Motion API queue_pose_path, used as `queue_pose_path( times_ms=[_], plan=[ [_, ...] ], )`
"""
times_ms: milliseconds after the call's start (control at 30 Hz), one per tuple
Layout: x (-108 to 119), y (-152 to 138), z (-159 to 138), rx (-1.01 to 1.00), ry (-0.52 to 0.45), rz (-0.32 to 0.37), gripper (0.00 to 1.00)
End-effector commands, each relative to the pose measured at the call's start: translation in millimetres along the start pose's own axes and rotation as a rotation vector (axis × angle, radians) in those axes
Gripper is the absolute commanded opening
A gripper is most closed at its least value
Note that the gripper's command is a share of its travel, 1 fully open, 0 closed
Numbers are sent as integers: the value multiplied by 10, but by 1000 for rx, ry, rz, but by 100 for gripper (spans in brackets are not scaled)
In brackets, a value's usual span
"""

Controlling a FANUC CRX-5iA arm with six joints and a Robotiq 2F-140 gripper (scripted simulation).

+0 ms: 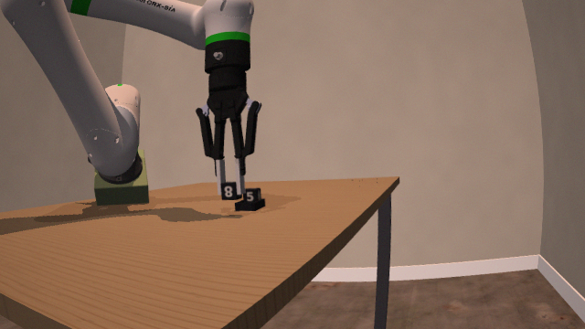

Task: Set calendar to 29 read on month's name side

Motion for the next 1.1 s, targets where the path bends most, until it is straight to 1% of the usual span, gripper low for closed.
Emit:
queue_pose_path(
  times_ms=[0,33,100,200,300,700,733,767,833,867,900,933,967,1000,1067],
  plan=[
    [329,-11,5,-1,-2,0,17],
    [400,-11,5,-1,-2,0,17],
    [400,-11,5,-1,-2,0,17],
    [569,-11,5,-1,-2,0,17],
    [654,-11,5,-1,-2,0,17],
    [671,-12,16,-1,-2,0,17],
    [675,-14,78,-1,-1,1,17],
    [684,-23,204,-2,0,2,17],
    [721,-72,568,-5,1,3,17],
    [721,-72,568,-5,1,3,17],
    [743,-108,735,-7,-1,2,17],
    [743,-108,735,-7,-1,2,17],
    [760,-138,853,-8,-2,1,17],
    [768,-154,909,-9,-3,0,17],
    [770,-157,919,-9,-3,0,17]
  ],
)
Point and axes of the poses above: the point where the finger pads meet when closed, its own x axis back along the fingers, its own y axis across the jaws, z = x × y, the point moved 4 cm from there along x, back along the fingers, and after that the axes turned 9 degrees about -x, right-handed, at the moved point
